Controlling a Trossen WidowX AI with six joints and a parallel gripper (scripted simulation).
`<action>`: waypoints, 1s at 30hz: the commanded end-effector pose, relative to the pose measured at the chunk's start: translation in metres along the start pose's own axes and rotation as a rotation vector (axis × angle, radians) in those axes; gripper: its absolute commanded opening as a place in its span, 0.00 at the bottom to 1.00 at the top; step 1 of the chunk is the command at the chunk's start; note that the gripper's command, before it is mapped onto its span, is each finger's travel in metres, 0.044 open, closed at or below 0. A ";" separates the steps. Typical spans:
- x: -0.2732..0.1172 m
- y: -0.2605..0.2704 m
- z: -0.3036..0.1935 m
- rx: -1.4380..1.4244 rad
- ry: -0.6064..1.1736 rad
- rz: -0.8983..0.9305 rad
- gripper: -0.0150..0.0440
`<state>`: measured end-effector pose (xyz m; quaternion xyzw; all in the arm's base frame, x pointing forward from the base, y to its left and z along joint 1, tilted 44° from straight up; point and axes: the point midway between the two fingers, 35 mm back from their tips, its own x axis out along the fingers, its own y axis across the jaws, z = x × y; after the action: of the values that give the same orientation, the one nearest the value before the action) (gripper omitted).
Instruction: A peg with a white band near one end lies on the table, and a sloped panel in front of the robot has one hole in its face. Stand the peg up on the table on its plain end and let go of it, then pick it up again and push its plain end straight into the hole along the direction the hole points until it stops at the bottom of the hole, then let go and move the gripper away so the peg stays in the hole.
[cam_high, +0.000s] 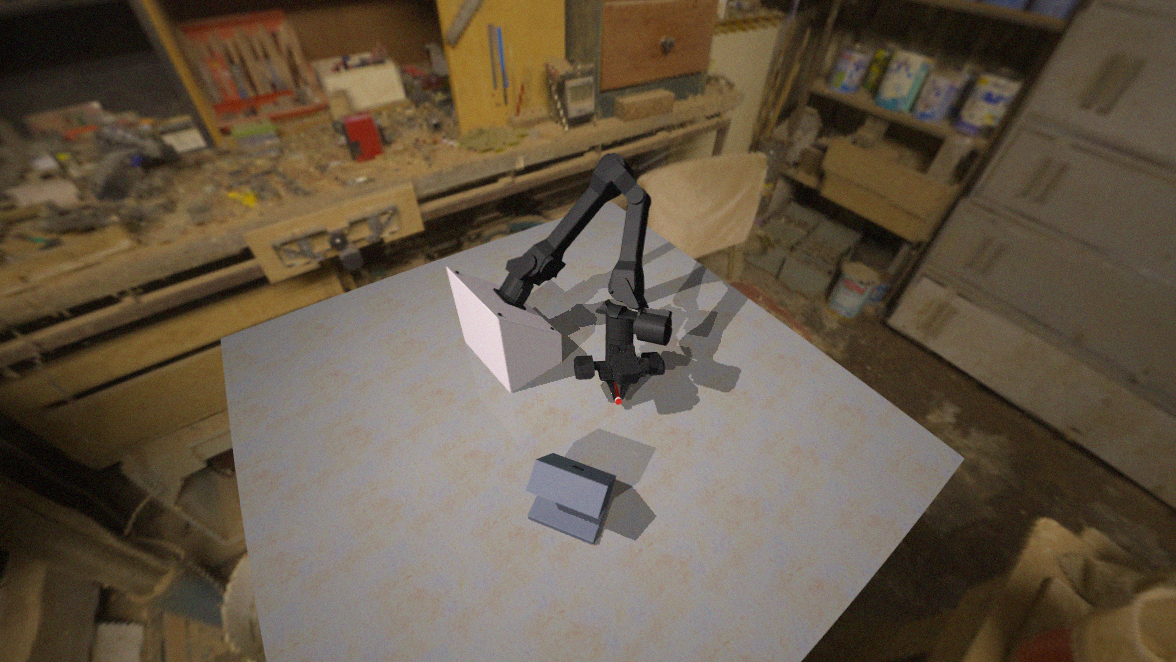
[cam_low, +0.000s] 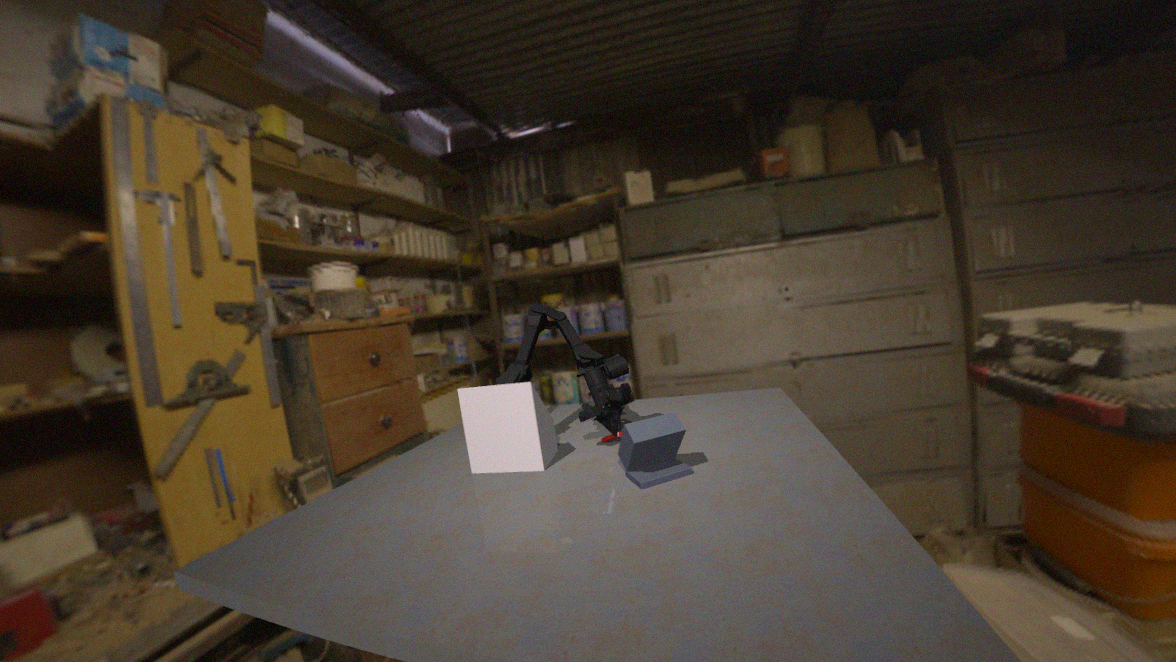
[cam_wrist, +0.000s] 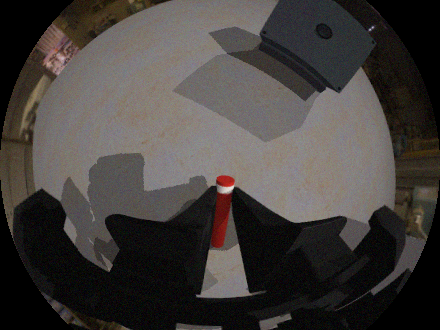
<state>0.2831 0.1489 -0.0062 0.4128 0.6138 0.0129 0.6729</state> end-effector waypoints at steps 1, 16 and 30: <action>-0.003 0.000 -0.002 0.000 -0.033 0.001 0.34; -0.011 0.000 -0.008 0.001 -0.163 0.001 0.34; -0.019 0.000 -0.014 0.002 -0.284 0.001 0.34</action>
<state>0.2688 0.1471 0.0081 0.4103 0.5223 -0.0420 0.7464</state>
